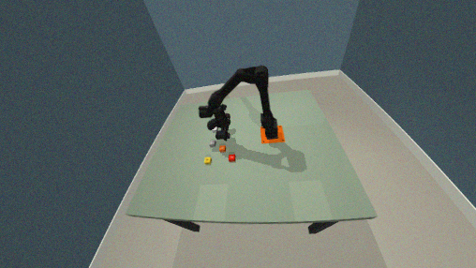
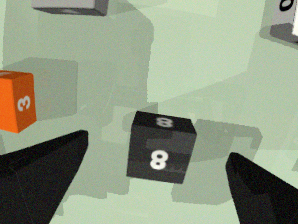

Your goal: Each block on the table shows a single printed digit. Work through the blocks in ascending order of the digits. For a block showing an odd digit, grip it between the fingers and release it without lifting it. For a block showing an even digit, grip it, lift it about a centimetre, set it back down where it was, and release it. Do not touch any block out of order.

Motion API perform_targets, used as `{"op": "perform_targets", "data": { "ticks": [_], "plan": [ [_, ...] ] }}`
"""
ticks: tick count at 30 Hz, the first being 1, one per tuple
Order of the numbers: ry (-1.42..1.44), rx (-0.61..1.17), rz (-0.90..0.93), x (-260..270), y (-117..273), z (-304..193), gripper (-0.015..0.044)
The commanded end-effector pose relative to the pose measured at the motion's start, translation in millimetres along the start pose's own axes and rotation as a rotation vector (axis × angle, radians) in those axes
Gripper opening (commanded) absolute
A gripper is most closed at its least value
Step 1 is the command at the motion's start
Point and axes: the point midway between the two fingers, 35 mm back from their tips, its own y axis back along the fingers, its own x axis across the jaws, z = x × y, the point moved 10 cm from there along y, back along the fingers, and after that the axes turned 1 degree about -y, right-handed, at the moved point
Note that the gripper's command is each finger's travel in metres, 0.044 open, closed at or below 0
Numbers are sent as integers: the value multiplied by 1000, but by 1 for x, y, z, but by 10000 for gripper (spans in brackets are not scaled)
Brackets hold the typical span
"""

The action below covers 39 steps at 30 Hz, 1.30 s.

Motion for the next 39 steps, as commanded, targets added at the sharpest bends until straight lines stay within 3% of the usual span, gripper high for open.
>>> {"op": "perform_targets", "data": {
  "ticks": [1, 9, 39],
  "plan": [
    [2, 5, -1, 0, -4, 0, 321],
    [2, 5, -1, 0, -4, 0, 120],
    [2, 5, -1, 0, -4, 0, 120]
  ]
}}
